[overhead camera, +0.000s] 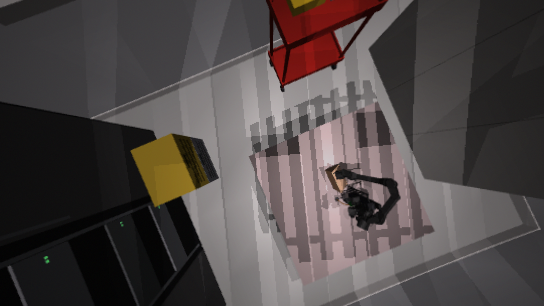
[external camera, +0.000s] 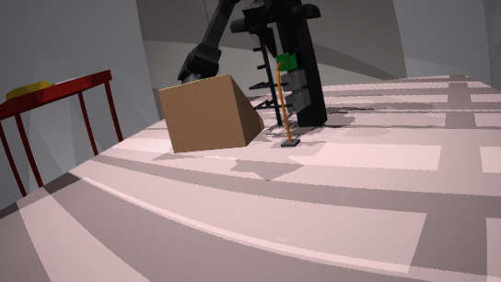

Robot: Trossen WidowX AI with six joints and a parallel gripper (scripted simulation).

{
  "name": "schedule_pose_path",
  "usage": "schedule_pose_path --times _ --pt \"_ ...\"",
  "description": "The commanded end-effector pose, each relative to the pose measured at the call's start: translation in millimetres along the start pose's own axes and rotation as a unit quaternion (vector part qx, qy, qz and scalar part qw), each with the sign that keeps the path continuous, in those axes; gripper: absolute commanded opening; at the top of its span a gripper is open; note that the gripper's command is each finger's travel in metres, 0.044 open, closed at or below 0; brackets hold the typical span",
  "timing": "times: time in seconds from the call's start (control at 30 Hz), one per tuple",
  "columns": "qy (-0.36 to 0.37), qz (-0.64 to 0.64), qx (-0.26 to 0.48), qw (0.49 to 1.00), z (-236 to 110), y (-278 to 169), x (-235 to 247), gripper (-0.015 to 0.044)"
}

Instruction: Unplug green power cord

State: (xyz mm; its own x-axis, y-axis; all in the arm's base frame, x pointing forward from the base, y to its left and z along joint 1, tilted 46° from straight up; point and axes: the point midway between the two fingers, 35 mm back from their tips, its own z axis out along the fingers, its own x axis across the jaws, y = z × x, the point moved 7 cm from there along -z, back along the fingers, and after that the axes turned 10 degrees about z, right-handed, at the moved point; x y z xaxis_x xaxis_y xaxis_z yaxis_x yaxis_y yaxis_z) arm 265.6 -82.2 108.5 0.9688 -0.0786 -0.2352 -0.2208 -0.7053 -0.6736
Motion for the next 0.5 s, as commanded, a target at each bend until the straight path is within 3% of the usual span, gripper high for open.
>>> schedule_pose_path --times 0.0,0.1,0.23,0.47 --pt "0.000 0.002 0.002 1.000 6.3 -0.7 -0.4 0.0160" --pt "0.000 0.002 0.002 1.000 6.5 -0.7 -0.4 0.0160" --pt "-0.001 0.000 0.000 1.000 4.1 -0.3 -0.3 0.0055" --pt "-0.001 0.000 0.000 1.000 4.1 -0.3 -0.3 0.0008"
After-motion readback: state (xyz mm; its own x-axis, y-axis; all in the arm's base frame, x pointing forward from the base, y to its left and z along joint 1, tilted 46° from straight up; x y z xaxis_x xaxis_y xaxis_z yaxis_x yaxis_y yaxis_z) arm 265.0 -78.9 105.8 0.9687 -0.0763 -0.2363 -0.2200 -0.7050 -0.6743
